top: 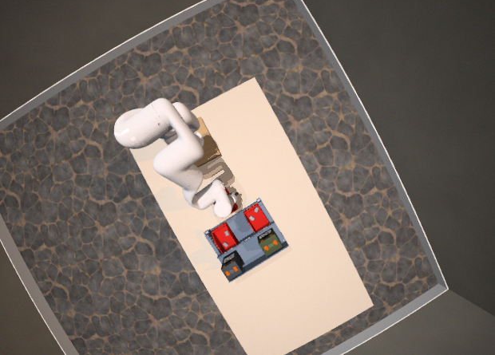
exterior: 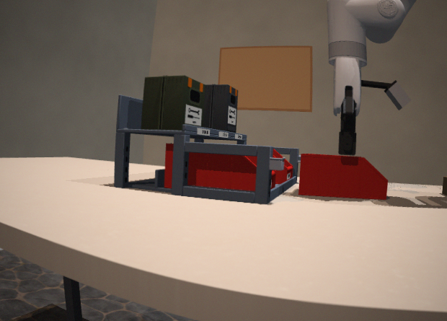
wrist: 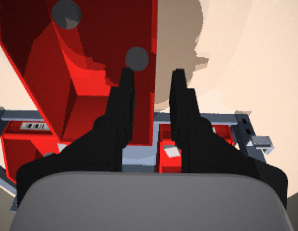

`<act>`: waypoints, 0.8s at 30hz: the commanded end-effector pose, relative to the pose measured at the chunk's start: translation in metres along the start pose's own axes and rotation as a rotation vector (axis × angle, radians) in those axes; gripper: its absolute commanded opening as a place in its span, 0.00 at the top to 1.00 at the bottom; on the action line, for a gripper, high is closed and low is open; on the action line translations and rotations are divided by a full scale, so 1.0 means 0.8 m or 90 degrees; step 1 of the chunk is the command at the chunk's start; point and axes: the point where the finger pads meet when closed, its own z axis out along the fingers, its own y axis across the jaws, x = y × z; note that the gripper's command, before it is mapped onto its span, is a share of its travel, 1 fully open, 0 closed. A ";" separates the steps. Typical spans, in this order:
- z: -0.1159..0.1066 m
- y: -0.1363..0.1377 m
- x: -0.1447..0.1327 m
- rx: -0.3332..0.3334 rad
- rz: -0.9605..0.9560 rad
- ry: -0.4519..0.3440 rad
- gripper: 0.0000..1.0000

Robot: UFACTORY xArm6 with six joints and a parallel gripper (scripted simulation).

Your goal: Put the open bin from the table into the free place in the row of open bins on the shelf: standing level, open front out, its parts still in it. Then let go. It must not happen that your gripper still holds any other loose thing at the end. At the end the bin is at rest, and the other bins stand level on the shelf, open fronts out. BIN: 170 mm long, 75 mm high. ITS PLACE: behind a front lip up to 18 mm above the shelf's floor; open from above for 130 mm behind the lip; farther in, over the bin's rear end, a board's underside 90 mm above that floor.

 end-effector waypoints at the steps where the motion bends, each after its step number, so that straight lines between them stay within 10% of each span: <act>1: -0.003 0.000 -0.002 0.000 0.000 -0.003 0.72; 6: -0.071 0.000 -0.002 0.000 0.000 -0.003 0.72; 24: -0.069 0.000 -0.002 0.000 0.000 -0.002 0.67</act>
